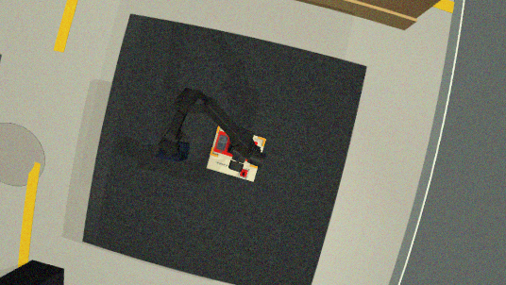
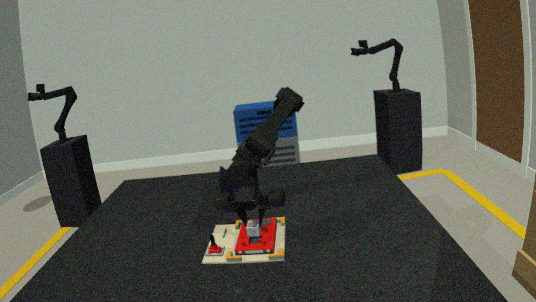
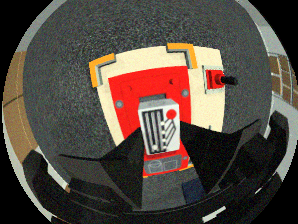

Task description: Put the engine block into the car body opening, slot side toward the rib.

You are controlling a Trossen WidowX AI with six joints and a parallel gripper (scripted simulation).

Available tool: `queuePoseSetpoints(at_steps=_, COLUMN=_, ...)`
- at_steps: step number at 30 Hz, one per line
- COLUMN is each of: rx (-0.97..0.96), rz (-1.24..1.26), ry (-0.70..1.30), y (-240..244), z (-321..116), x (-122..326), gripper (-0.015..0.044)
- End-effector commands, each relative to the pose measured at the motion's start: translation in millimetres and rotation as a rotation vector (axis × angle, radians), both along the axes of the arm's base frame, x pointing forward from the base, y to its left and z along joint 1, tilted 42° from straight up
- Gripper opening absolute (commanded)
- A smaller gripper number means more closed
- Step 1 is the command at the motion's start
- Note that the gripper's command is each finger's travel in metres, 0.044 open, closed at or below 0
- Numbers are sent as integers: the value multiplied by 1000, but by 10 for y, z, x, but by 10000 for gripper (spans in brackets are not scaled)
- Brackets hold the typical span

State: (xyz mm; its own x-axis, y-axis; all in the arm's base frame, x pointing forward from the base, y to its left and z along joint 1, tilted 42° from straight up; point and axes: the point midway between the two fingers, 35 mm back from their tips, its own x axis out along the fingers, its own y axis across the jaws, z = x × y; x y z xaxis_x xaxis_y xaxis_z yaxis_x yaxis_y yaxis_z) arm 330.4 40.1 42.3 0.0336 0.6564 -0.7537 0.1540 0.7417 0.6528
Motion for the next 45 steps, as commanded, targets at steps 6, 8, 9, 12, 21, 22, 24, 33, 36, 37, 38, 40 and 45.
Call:
queuePoseSetpoints(at_steps=6, rx=4, rz=11, ry=-10, y=8, z=0, x=-4, gripper=158)
queuePoseSetpoints(at_steps=8, rx=4, rz=11, ry=-10, y=8, z=0, x=-4, gripper=158)
queuePoseSetpoints(at_steps=9, rx=4, rz=11, ry=-10, y=8, z=0, x=-4, gripper=158)
queuePoseSetpoints(at_steps=12, rx=4, rz=11, ry=-10, y=8, z=0, x=-4, gripper=158)
queuePoseSetpoints(at_steps=21, rx=2, rz=65, ry=-58, y=12, z=2, x=1, gripper=158)
queuePoseSetpoints(at_steps=22, rx=2, rz=65, ry=-58, y=12, z=2, x=1, gripper=158)
queuePoseSetpoints(at_steps=24, rx=2, rz=65, ry=-58, y=12, z=2, x=1, gripper=158)
queuePoseSetpoints(at_steps=33, rx=3, rz=42, ry=-38, y=11, z=2, x=3, gripper=158)
queuePoseSetpoints(at_steps=36, rx=5, rz=-8, ry=6, y=10, z=2, x=6, gripper=158)
queuePoseSetpoints(at_steps=37, rx=6, rz=-32, ry=26, y=9, z=2, x=7, gripper=158)
queuePoseSetpoints(at_steps=38, rx=7, rz=-52, ry=45, y=8, z=2, x=9, gripper=158)
queuePoseSetpoints(at_steps=40, rx=8, rz=-69, ry=59, y=8, z=2, x=10, gripper=158)
queuePoseSetpoints(at_steps=45, rx=7, rz=-46, ry=39, y=8, z=3, x=10, gripper=158)
